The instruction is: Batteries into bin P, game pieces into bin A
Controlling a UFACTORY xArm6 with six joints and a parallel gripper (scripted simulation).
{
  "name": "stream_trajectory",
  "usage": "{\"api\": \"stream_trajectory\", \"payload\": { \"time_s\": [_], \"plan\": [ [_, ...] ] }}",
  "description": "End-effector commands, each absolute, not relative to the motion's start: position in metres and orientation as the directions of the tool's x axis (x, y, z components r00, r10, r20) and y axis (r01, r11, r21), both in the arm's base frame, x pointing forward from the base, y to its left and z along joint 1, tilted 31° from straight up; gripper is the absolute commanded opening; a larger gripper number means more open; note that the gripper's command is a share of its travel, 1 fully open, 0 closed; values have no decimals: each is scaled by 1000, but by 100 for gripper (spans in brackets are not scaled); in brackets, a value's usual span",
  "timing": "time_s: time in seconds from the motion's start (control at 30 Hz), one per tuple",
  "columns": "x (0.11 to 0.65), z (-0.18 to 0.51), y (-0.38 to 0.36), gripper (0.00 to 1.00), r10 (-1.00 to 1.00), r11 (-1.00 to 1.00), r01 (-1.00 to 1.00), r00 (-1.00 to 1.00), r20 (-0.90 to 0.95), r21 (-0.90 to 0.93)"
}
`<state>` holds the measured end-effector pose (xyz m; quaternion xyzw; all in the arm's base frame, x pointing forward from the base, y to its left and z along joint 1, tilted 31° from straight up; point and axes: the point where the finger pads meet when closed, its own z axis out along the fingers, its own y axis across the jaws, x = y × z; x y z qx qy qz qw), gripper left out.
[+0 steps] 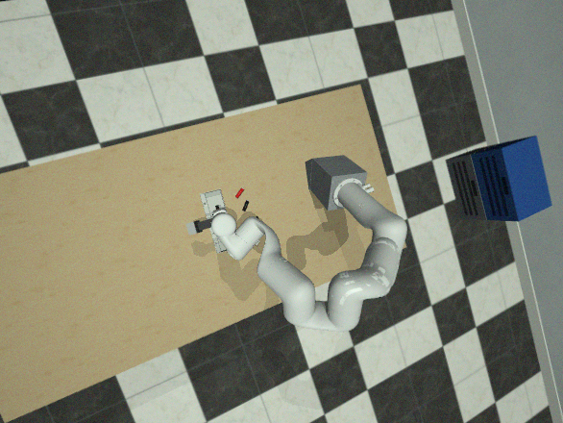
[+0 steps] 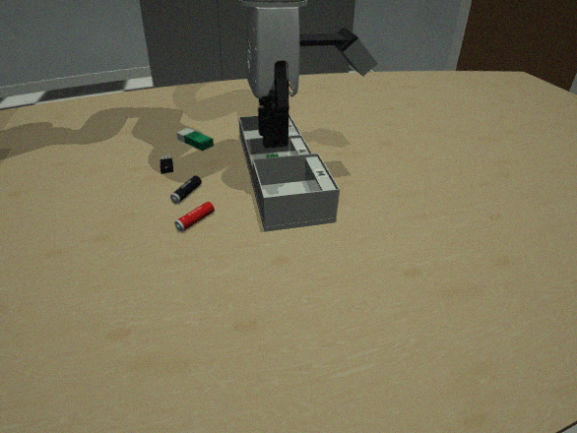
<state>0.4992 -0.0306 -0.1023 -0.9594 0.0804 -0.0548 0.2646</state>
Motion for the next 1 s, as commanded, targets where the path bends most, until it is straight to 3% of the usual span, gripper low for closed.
{"api": "stream_trajectory", "payload": {
  "time_s": [0.0,0.33,0.97],
  "plan": [
    [498,-85,-41,30,-185,-848,-125,980,67,-516],
    [498,-84,-42,30,-185,-848,-125,980,67,-516],
    [386,-128,-99,28,236,-838,337,933,271,-429]
  ]
}}
